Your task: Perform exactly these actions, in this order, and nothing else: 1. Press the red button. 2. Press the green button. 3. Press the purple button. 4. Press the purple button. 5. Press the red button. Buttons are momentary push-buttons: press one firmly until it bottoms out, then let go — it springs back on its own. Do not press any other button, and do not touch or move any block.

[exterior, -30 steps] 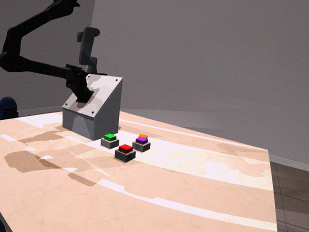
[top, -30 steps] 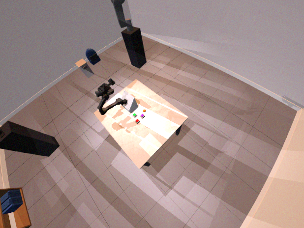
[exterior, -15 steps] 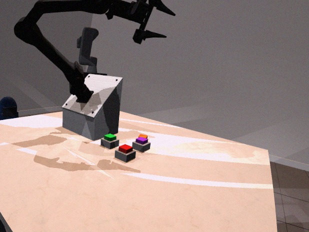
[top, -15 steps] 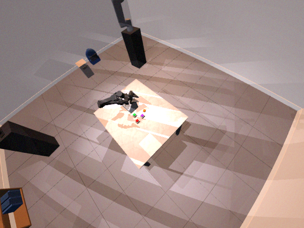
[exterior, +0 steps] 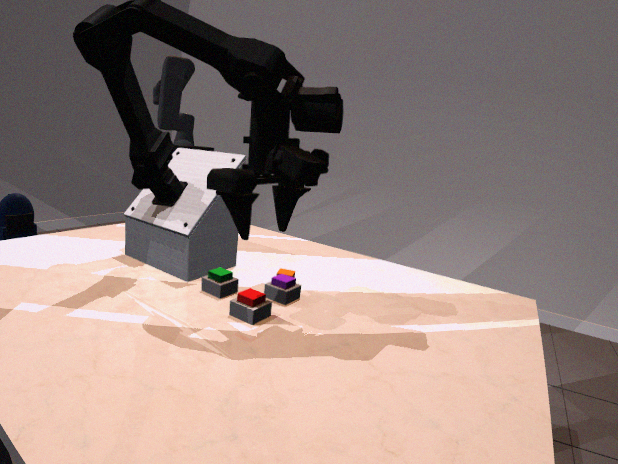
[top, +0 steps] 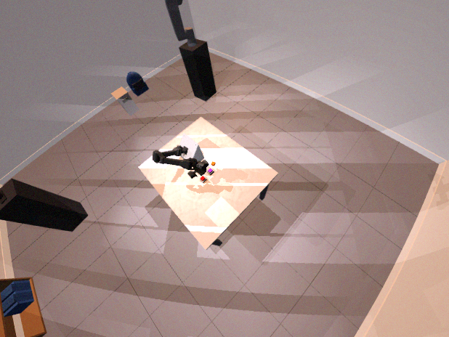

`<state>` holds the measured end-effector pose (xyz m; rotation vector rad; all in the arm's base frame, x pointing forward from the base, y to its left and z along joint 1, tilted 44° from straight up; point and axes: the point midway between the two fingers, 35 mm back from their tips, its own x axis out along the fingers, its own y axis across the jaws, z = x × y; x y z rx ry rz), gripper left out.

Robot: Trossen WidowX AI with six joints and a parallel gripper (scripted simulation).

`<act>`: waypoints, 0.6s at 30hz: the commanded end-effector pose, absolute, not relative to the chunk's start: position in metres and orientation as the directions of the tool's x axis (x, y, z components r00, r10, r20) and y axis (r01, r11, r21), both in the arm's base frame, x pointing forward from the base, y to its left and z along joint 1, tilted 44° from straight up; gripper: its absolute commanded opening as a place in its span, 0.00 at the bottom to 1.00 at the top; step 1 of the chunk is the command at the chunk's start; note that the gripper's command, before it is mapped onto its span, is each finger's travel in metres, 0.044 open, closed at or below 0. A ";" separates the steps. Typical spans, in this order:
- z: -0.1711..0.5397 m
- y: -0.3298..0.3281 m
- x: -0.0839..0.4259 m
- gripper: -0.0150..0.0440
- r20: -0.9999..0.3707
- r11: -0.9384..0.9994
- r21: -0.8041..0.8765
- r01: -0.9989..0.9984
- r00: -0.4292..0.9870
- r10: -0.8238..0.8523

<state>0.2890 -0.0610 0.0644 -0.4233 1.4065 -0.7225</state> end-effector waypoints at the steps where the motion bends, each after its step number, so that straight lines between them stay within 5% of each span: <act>1: 0.065 -0.072 0.282 0.93 -0.716 0.707 -0.697 0.120 -0.058 -0.696; 4: 0.065 -0.072 0.282 0.93 -0.716 0.707 -0.697 0.120 -0.058 -0.696; 18: 0.021 -0.116 0.278 0.31 -0.714 0.705 -0.699 0.120 -0.058 -0.698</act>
